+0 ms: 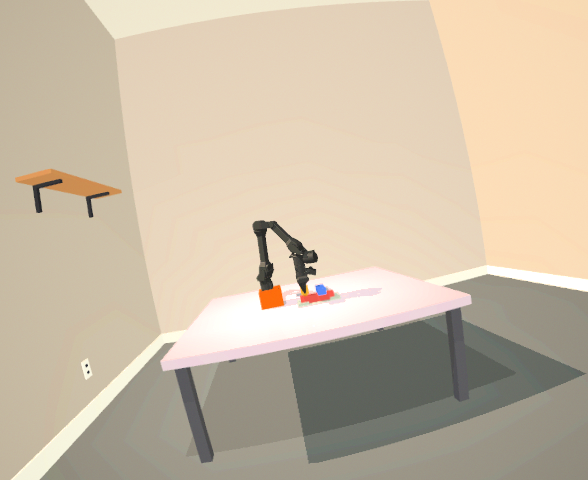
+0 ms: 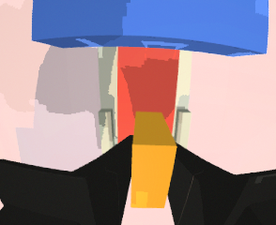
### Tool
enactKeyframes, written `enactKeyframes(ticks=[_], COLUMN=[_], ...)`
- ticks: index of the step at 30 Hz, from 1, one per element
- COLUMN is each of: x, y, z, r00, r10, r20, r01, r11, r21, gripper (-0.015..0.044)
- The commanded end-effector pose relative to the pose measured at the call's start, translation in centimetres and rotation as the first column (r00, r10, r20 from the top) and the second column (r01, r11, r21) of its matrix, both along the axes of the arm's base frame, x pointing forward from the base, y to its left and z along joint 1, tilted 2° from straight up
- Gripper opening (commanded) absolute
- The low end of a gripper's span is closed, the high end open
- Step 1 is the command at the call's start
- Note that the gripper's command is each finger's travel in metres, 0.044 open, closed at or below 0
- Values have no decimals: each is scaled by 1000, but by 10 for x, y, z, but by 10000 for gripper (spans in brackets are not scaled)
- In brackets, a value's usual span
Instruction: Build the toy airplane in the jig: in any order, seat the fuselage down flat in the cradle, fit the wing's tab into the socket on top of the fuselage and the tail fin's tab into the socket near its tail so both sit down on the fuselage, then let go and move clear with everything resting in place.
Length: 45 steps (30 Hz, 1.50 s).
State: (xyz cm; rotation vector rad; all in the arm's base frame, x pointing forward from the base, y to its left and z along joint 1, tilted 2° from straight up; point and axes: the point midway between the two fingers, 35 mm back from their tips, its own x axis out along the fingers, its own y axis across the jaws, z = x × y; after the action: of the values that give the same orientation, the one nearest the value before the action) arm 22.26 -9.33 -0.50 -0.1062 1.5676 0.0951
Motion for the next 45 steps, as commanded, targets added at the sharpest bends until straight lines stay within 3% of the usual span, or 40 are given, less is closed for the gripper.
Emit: enactKeyframes(ticks=[1,23,32,36,45], x=[-1,0,0,0,0], y=[1,0,0,0,0], z=[-3,-1,-1,-1,-1], r00=[1000,1000,1000,1000,1000], r10=[5,0,0,0,0], r20=[-4,-1,-1,-1,-1], r01=[-5,0,0,0,0], r11=[1000,1000,1000,1000,1000], r21=[4,0,0,0,0], gripper=[66,79,0,0,236])
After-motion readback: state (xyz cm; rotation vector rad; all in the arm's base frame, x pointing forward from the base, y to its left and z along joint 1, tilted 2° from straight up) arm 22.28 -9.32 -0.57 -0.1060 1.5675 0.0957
